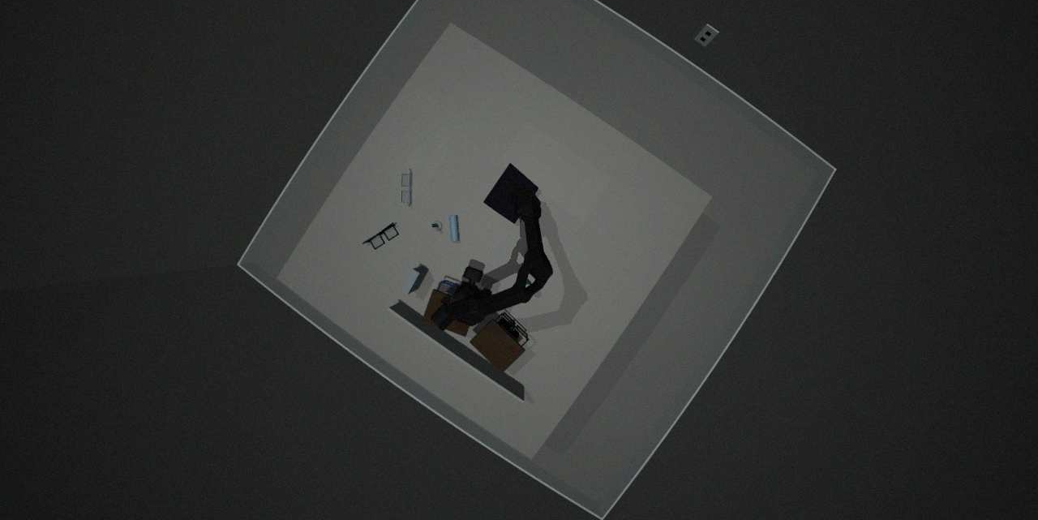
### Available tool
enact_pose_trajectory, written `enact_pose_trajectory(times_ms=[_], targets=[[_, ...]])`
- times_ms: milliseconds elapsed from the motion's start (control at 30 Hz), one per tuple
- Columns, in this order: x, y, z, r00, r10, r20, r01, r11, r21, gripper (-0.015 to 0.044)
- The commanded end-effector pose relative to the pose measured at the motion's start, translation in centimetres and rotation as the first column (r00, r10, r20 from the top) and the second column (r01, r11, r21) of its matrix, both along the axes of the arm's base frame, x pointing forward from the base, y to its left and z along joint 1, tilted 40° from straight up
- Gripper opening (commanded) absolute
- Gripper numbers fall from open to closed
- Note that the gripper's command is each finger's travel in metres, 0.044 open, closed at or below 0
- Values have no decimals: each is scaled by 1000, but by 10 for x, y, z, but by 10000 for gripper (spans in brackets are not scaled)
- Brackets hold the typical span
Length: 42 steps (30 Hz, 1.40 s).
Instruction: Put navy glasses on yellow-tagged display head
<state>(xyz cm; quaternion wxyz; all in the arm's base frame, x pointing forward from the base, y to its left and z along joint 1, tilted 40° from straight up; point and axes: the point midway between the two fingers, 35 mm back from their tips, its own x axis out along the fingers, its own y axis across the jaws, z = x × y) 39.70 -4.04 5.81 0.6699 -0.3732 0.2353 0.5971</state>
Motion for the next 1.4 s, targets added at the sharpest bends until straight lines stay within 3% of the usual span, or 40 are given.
enact_pose_trajectory(times_ms=[0, 667, 800, 1367], targets=[[1, 1, -1, 1000, -3, -3, 3, 1000, 5, 0], [2, 5, -6, 1000, -3, -3, 3, 1000, 5, 0], [1, 4, -5, 1000, 1, -2, 0, 1000, 1, 105], [-2, -18, 21, 999, 29, -42, -29, 1000, 1, 107]])
